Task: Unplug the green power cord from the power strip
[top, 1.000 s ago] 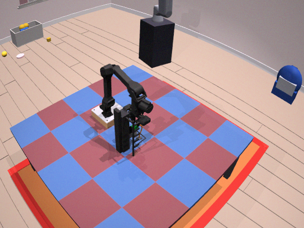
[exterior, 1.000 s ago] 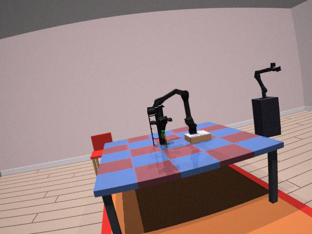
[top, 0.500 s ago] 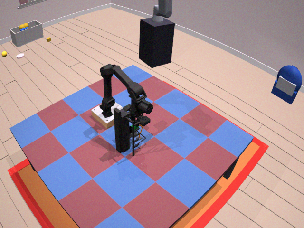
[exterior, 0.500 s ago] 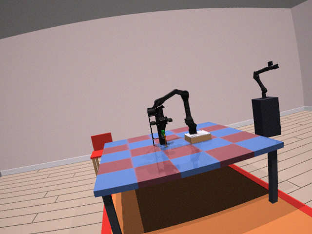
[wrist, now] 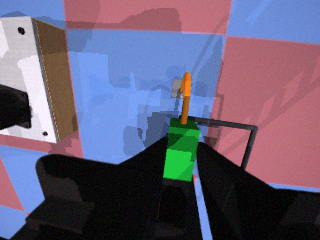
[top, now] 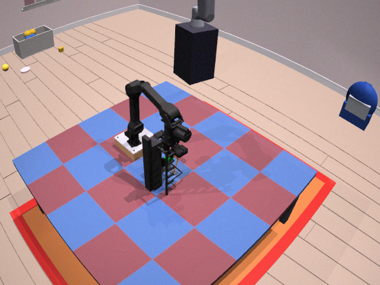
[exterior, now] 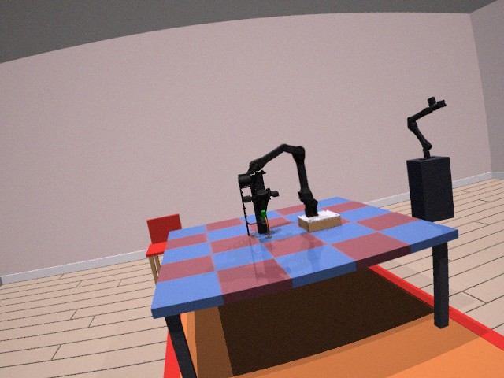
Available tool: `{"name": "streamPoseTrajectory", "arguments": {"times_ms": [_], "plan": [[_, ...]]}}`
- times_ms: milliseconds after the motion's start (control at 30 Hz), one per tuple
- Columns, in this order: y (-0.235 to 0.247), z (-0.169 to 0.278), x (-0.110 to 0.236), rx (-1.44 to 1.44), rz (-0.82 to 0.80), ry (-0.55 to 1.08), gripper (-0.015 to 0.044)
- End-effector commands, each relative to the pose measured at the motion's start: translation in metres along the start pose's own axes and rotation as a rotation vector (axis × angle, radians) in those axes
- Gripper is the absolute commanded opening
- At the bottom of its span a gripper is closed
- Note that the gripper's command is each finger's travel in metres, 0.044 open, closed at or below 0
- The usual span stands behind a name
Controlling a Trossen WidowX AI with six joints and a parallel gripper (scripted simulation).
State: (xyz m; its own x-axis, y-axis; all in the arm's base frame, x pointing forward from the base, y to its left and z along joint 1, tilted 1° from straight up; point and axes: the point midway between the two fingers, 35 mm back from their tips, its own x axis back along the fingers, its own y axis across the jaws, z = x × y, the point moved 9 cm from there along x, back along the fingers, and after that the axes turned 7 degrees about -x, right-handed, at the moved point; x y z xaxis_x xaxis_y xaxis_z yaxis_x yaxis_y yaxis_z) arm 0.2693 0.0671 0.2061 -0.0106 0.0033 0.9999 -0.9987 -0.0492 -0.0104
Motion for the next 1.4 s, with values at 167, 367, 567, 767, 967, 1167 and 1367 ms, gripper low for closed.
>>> {"name": "streamPoseTrajectory", "arguments": {"times_ms": [167, 367, 567, 767, 967, 1167, 1367], "plan": [[-0.001, -0.014, 0.000, -0.001, 0.005, -0.006, 0.0000], [0.000, -0.024, 0.000, 0.000, 0.004, -0.006, 0.0000], [0.001, -0.033, 0.001, 0.000, 0.003, -0.007, 0.0000], [0.002, -0.026, 0.000, 0.003, 0.000, -0.003, 0.0131], [0.002, -0.026, 0.000, 0.003, 0.000, -0.003, 0.0289], [0.003, -0.047, 0.004, 0.003, -0.001, -0.005, 0.0440], [0.010, -0.086, 0.012, 0.003, -0.001, -0.008, 0.0440]]}}
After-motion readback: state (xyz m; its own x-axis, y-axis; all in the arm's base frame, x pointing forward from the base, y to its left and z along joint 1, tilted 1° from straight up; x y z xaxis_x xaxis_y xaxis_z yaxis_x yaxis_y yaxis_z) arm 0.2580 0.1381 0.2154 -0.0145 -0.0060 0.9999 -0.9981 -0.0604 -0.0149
